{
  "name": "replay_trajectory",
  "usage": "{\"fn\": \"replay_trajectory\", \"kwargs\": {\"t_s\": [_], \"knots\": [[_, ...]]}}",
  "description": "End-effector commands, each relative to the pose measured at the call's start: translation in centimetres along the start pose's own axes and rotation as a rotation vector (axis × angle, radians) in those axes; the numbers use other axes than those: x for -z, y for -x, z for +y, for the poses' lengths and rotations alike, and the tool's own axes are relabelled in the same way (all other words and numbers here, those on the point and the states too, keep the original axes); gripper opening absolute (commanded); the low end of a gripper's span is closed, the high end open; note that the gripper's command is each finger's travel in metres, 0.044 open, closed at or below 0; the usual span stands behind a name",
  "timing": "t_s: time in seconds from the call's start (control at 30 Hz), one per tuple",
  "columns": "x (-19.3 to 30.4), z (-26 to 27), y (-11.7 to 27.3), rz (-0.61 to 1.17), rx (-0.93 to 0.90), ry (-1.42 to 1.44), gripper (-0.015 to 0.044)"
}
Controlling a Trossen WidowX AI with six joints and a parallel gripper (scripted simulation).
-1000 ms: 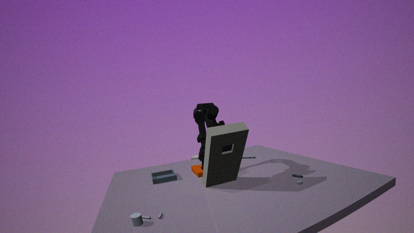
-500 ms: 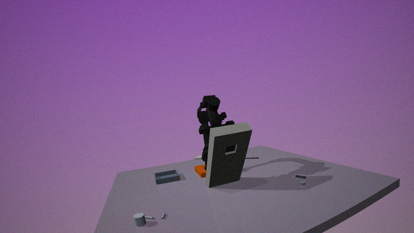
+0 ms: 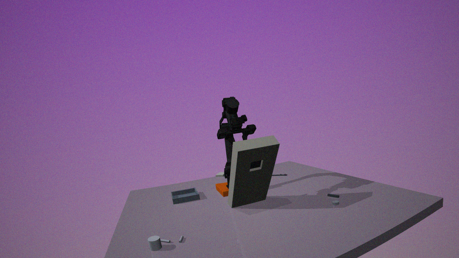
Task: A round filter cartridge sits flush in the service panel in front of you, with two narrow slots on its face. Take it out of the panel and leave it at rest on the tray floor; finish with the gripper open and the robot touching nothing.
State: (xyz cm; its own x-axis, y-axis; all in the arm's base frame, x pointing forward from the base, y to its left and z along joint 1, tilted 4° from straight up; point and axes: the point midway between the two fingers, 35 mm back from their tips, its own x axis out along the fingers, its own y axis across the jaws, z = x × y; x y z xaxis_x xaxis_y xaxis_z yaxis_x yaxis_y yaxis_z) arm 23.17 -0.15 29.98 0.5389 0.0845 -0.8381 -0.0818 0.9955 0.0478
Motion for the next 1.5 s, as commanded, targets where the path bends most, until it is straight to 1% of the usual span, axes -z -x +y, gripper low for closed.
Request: {"fn": "replay_trajectory", "kwargs": {"t_s": [0.0,0.73,0.77,1.1,1.47], "knots": [[-0.2,-1.0,0.0,0.003,0.001,0.004,0.0000],[0.1,-8.2,-1.0,-0.003,0.007,0.006,0.0000],[0.1,-7.2,-1.0,0.011,0.008,-0.004,0.0000],[1.9,-11.9,-0.4,0.017,0.145,-0.231,0.0000],[4.9,-16.9,0.9,0.018,0.306,-0.500,0.0000]]}}
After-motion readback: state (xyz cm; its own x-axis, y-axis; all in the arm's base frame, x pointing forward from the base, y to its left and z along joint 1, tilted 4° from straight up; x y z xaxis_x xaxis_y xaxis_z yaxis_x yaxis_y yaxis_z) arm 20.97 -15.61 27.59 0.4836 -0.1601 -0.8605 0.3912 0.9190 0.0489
